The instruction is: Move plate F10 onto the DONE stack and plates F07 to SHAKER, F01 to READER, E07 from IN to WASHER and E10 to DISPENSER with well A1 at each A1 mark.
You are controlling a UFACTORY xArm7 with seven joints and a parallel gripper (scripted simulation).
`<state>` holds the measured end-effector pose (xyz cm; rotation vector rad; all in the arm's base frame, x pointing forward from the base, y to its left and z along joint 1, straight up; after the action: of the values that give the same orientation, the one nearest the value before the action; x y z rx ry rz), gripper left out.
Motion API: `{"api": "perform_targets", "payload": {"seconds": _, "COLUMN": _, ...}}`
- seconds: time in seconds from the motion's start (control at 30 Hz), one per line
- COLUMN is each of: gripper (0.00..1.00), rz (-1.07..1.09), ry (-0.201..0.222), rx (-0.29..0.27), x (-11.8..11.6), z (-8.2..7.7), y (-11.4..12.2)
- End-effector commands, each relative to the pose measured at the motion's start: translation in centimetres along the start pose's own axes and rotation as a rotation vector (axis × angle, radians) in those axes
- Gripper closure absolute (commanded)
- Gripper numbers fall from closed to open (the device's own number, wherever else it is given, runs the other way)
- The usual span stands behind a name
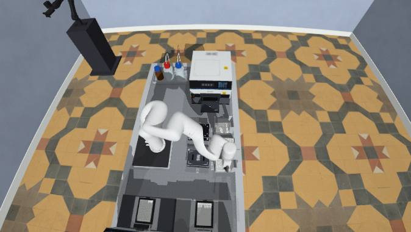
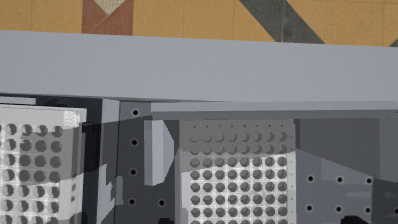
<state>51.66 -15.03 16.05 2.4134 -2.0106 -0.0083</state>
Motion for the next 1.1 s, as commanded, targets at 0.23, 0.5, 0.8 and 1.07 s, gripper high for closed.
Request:
{"api": "perform_targets", "payload": {"seconds": 0.23, "gripper": 0.0, "rz": 0.0, "ry": 0.002, "rx": 0.004, "x": 0.0, "z": -1.5, "y": -0.1}}
{"api": "perform_targets", "payload": {"seconds": 0.5, "gripper": 0.0, "rz": 0.0, "ry": 0.002, "rx": 0.004, "x": 0.0, "z": -2.5, "y": -0.1}}
{"api": "perform_targets", "payload": {"seconds": 0.8, "gripper": 0.0, "rz": 0.0, "ry": 0.002, "rx": 0.004, "x": 0.0, "z": -3.5, "y": -0.1}}
{"api": "perform_targets", "payload": {"seconds": 1.07, "gripper": 0.0, "rz": 0.0, "ry": 0.002, "rx": 0.004, "x": 0.0, "z": -4.5, "y": -0.1}}
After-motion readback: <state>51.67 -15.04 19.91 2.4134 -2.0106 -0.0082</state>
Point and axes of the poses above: the point where the finger pads meet when closed, its own z axis out along the fingers, its own x axis across the jaws, y = z × x, the point moved 6 cm from there along -z, back along the fingers, and after that the axes turned 8 degrees about -z, right-handed, at the moved point
